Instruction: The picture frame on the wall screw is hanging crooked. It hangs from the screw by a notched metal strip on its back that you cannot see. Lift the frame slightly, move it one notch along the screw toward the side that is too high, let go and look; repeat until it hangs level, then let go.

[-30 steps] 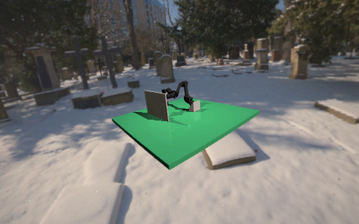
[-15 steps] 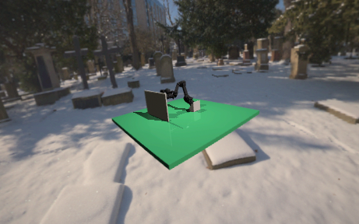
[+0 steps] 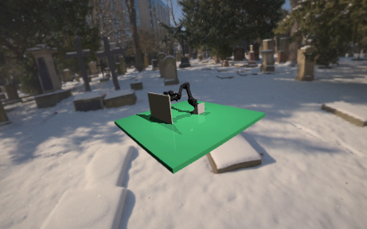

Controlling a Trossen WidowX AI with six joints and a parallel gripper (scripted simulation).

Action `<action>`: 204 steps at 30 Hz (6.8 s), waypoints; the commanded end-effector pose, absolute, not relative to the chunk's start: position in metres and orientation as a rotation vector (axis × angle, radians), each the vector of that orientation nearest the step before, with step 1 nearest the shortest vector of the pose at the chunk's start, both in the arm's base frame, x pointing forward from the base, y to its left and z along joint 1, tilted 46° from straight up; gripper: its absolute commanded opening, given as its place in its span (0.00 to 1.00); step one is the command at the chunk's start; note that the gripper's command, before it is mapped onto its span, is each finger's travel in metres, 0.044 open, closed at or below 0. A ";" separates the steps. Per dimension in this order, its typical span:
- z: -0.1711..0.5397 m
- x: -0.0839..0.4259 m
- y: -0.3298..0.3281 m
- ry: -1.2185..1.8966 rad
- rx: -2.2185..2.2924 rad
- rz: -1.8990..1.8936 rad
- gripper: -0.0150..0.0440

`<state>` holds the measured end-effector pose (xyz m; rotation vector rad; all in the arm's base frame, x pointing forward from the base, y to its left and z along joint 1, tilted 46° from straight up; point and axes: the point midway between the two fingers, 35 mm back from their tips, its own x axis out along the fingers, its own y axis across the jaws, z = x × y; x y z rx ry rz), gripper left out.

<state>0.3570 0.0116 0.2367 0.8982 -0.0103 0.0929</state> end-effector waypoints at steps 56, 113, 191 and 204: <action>0.240 0.357 0.013 -0.013 0.899 0.089 0.25; 0.247 0.356 0.019 -0.013 0.900 0.089 0.25; 0.241 0.356 0.024 -0.013 0.900 0.089 0.25; 0.240 0.356 0.025 -0.013 0.900 0.089 0.25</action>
